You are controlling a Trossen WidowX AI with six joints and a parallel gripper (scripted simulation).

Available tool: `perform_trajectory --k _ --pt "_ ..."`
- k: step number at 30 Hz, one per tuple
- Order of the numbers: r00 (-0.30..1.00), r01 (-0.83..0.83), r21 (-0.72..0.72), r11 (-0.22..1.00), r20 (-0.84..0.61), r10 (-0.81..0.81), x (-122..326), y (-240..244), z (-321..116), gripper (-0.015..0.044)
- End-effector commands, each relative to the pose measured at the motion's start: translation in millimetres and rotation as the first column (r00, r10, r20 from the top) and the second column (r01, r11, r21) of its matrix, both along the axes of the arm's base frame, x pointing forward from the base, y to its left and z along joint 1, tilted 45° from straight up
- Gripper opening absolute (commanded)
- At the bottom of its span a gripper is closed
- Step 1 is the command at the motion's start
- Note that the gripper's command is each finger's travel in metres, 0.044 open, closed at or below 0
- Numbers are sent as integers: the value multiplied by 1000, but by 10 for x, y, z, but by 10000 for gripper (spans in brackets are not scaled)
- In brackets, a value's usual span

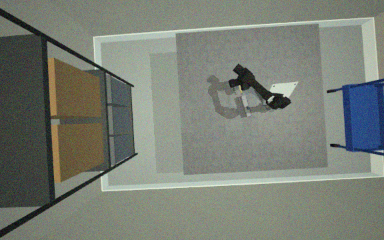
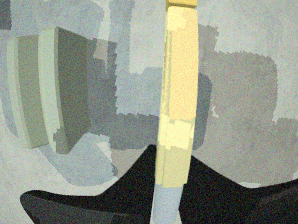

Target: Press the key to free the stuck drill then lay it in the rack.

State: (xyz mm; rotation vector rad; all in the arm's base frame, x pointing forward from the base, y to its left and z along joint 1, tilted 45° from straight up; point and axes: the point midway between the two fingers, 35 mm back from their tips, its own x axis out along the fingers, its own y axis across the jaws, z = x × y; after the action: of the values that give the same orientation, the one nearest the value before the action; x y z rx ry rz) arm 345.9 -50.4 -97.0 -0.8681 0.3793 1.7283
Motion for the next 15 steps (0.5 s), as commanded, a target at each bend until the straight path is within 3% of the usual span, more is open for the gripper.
perform_trajectory --k 1,15 --pt "1000 0 -2 1000 5 0 10 -35 3 0" --pt "1000 0 -2 1000 5 0 15 -62 80 0"
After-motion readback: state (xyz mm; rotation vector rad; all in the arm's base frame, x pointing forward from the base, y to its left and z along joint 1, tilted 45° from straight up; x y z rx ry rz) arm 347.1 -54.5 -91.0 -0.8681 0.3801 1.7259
